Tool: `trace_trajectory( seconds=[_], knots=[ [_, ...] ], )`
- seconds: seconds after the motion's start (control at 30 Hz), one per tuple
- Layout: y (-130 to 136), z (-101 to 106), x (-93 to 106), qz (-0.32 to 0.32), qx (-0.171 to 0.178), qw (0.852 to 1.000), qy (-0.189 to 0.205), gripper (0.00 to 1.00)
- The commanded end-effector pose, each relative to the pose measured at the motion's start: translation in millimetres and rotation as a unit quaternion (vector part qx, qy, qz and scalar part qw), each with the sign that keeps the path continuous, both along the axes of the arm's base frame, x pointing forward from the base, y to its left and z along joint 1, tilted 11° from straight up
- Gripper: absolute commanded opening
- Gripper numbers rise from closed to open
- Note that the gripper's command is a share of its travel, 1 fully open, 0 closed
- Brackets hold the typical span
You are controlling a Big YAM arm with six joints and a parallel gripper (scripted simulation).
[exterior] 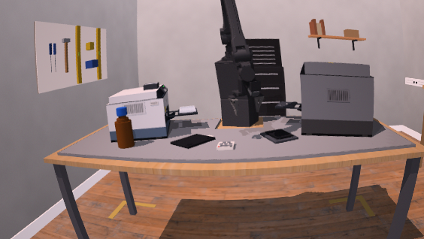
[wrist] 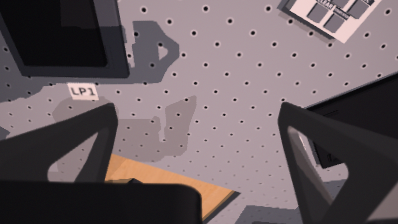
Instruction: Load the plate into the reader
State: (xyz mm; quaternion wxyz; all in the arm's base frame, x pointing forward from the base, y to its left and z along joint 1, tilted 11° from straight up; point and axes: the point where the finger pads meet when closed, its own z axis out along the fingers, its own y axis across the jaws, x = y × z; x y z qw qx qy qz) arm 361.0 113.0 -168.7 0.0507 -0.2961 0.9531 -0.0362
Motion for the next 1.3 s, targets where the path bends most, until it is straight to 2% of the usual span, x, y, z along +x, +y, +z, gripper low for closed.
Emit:
trace_trajectory(
  seconds=[0.0, 0.3, 0.53, 0.67, 0.9, 1.07, 1.27],
  knots=[
    [-18.6, 5.4, 6.0, 0.009, 0.002, 1.0, -0.007, 1.0],
    [-37.1, 15.8, 15.0, 0.009, 0.012, 1.0, -0.014, 1.0],
    [-74.5, 6.8, 2.7, 0.001, 0.005, 1.0, 0.001, 1.0],
    [-87.5, 15.3, 10.7, 0.0, 0.009, 1.0, -0.005, 1.0],
    [-102.6, 16.9, 2.9, -0.004, 0.01, 1.0, -0.001, 1.0],
    [-128.9, 13.8, -5.3, -0.009, 0.01, 1.0, 0.002, 1.0],
    [-149.4, 26.1, 1.9, -0.006, 0.013, 1.0, -0.017, 1.0]
  ],
)
